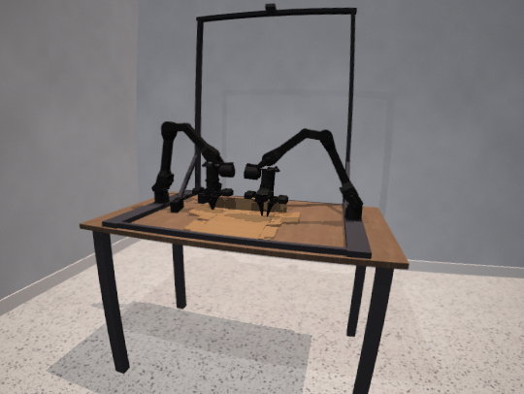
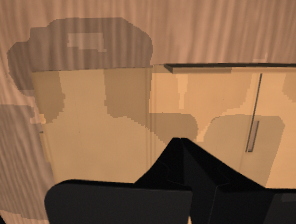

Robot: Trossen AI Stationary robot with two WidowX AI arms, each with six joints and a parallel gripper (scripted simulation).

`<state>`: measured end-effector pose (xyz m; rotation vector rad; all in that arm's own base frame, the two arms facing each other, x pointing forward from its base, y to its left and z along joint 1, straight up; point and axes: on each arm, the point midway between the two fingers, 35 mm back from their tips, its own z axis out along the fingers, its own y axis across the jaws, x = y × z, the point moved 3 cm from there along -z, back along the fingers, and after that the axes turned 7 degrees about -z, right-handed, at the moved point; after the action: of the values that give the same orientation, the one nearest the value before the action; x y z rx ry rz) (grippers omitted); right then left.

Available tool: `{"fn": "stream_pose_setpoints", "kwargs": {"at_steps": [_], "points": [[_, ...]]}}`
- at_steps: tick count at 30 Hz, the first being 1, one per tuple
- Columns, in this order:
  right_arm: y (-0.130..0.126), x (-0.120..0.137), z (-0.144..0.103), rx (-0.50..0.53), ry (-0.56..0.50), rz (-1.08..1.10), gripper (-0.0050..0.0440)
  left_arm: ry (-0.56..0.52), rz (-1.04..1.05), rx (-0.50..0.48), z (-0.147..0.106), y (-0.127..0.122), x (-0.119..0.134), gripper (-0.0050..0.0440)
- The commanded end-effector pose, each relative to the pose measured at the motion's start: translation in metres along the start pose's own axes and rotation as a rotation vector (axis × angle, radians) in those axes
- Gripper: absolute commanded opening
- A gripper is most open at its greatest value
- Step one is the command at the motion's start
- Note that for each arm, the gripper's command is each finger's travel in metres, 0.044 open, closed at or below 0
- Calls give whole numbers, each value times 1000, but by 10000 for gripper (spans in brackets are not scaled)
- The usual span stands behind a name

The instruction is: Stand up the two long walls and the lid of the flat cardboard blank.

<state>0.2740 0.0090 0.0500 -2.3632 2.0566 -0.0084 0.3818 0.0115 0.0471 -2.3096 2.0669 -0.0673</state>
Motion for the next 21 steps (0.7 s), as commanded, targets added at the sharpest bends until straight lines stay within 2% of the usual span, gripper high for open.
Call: {"fn": "stream_pose_setpoints", "kwargs": {"at_steps": [1,21], "points": [[-1,0,-1,7,-3,-2,0,-3,0,-33,10,5,0,96],[-1,0,1,2,-3,-2,0,-3,0,-37,13,8,-1,96]]}}
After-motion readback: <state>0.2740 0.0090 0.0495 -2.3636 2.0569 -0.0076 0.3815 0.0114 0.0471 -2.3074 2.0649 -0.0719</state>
